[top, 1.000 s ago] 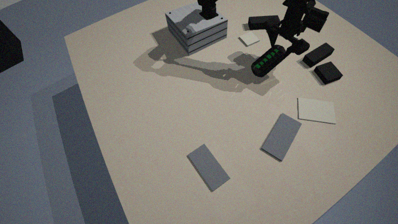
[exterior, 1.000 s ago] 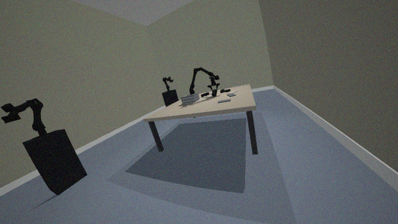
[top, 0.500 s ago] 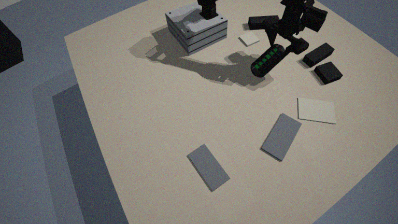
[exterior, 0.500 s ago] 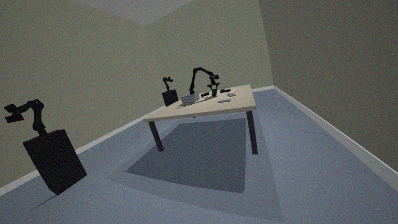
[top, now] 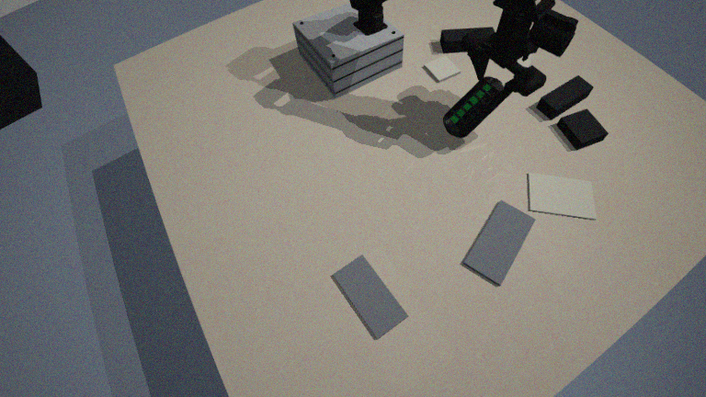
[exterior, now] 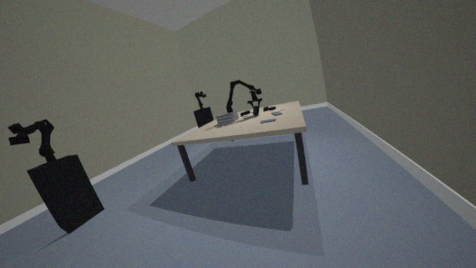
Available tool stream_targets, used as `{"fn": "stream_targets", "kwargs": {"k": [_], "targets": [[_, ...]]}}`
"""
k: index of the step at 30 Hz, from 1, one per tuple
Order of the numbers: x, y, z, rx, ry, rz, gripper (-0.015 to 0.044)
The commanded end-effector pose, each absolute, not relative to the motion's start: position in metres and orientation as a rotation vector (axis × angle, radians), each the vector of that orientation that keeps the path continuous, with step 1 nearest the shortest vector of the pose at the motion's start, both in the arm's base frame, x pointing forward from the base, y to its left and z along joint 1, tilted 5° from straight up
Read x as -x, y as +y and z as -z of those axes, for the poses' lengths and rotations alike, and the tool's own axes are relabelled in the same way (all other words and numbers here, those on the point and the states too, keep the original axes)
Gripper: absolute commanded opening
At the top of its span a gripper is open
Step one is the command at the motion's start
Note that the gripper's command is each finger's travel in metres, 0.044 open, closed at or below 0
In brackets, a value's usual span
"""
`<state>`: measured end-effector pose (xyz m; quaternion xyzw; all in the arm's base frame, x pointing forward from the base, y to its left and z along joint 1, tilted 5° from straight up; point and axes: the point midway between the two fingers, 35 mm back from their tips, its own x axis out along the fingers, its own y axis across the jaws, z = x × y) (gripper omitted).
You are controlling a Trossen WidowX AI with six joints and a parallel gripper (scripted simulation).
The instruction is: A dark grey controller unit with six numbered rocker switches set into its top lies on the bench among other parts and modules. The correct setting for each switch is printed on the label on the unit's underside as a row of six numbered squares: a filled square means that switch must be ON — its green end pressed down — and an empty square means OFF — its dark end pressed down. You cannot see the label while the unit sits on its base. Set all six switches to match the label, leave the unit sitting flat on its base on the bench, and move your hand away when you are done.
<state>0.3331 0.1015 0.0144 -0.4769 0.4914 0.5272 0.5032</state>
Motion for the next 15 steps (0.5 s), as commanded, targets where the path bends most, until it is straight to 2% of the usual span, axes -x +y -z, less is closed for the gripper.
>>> {"fn": "stream_targets", "kwargs": {"k": [1,15], "targets": [[-0.334,0.096,-0.020,1.145,1.176,-1.269,0.0335],[-0.334,0.086,-0.026,1.124,1.156,-1.281,0.0335]]}}
